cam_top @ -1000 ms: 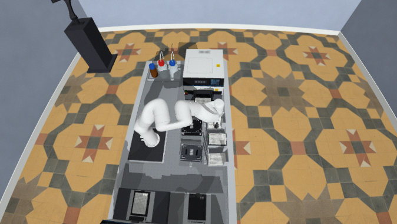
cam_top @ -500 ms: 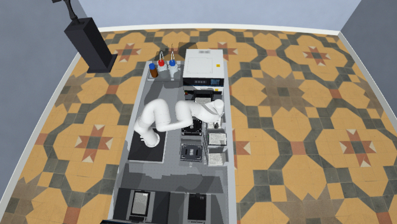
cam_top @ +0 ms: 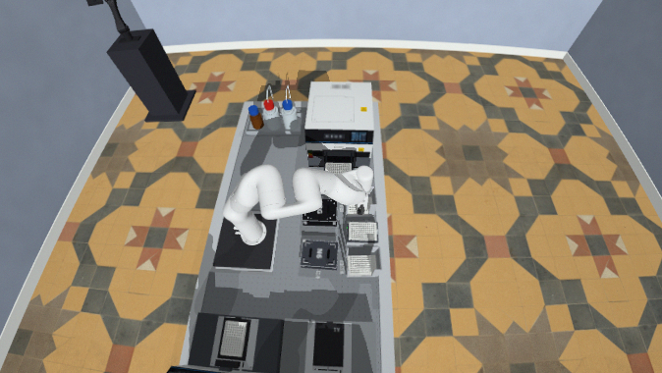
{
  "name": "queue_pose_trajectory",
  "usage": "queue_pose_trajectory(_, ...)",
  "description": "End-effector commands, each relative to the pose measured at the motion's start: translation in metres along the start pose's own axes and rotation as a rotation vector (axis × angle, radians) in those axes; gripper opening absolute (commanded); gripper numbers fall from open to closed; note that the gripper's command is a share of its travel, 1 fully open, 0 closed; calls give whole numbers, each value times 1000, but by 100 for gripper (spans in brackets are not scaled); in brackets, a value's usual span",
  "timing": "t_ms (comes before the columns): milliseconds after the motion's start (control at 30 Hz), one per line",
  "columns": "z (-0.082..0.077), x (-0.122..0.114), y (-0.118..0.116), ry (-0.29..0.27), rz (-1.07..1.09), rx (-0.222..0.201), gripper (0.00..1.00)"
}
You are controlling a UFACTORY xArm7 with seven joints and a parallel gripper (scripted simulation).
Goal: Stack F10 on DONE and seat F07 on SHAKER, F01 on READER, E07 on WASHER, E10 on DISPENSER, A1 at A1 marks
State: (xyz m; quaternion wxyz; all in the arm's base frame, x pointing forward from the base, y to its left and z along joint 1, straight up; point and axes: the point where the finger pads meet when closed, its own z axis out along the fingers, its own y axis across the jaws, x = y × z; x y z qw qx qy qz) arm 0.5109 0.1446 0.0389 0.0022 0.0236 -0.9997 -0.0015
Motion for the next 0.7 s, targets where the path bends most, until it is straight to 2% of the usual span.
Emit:
queue_pose_trajectory(0,-1,-1,0,-4,0,-1,100)
queue_pose_trajectory(600,0,-1,0,-4,0,-1,100)
queue_pose_trajectory(633,0,-1,0,-4,0,-1,0)
queue_pose_trajectory(667,0,-1,0,-4,0,-1,0)
